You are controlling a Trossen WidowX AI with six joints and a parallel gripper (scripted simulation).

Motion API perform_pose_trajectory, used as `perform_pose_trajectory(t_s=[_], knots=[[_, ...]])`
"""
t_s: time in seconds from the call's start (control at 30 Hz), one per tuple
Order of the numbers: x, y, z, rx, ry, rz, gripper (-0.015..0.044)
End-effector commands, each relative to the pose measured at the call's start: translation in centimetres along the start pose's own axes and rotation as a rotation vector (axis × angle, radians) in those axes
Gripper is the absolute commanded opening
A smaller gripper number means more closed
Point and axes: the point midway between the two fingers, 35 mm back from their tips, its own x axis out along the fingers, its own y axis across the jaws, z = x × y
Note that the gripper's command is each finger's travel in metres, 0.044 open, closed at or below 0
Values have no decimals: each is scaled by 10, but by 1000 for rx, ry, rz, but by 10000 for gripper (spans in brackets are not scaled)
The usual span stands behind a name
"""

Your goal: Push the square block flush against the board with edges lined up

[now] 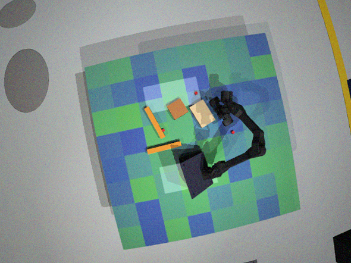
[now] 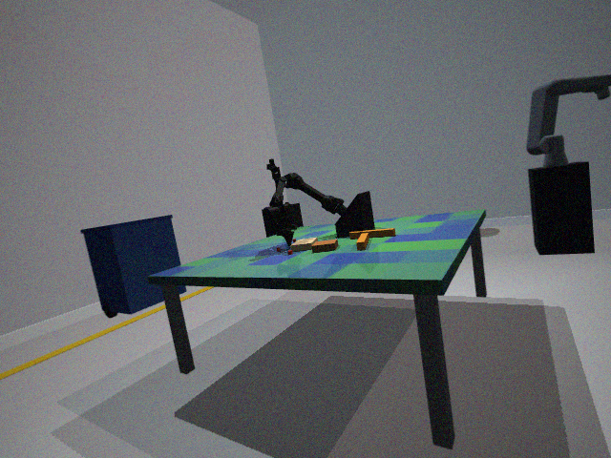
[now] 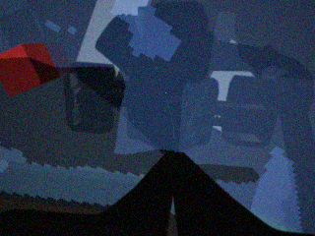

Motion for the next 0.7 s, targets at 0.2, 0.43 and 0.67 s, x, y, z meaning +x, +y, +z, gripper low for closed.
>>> perform_pose_trajectory(t_s=[0.2,0.43,0.67], knots=[[-3,0,10,0,-1,1,0],[-55,-1,9,0,2,2,0],[-54,33,-5,18,4,8,0]])
